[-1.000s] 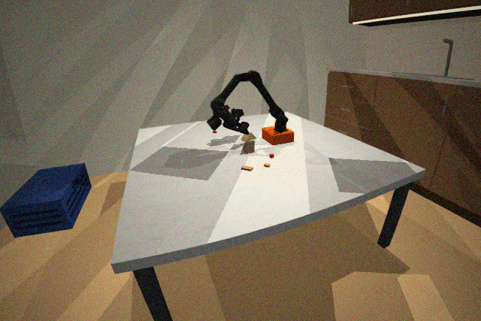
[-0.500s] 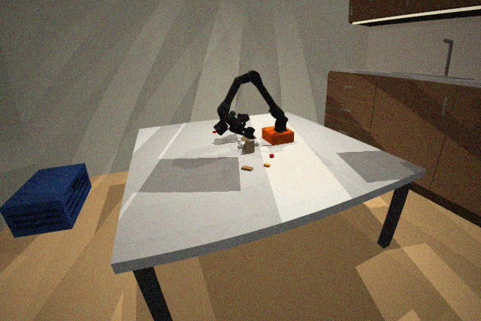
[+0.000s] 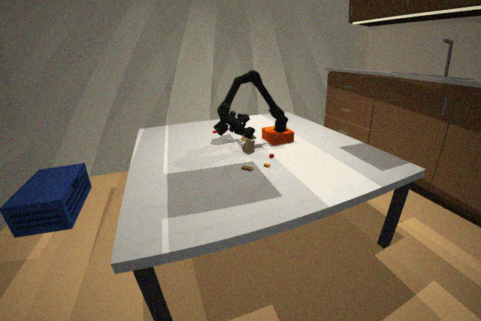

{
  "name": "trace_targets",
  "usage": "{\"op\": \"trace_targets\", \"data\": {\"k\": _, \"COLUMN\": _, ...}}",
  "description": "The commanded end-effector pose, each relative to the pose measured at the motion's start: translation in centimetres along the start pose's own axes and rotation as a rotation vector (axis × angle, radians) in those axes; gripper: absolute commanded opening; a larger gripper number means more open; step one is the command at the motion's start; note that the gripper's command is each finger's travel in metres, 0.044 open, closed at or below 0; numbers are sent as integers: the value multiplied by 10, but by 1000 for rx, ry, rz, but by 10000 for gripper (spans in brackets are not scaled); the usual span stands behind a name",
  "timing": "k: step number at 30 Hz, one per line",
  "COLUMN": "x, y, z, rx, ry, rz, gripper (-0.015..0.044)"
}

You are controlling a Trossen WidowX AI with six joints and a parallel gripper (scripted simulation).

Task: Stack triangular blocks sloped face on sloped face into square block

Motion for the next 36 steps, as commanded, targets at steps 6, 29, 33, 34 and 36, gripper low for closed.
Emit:
{"op": "trace_targets", "data": {"k": 6, "x": 0, "y": 0, "z": 0, "rx": 0, "ry": -1, "rz": 0, "gripper": 131}}
{"op": "trace_targets", "data": {"k": 29, "x": 1, "y": -65, "z": 67, "rx": 0, "ry": -1, "rz": 0, "gripper": 0}}
{"op": "trace_targets", "data": {"k": 33, "x": 0, "y": -71, "z": 71, "rx": 0, "ry": -1, "rz": 0, "gripper": 0}}
{"op": "trace_targets", "data": {"k": 34, "x": 0, "y": -71, "z": 71, "rx": 0, "ry": -1, "rz": 0, "gripper": 0}}
{"op": "trace_targets", "data": {"k": 36, "x": 0, "y": -71, "z": 71, "rx": 0, "ry": -1, "rz": 0, "gripper": 0}}
Point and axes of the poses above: the point midway between the two fingers, 35 mm back from their tips, its own z axis back along the fingers, its own x axis across the jaws, y = z × x, the point moved 6 cm from there along z, back along the fingers
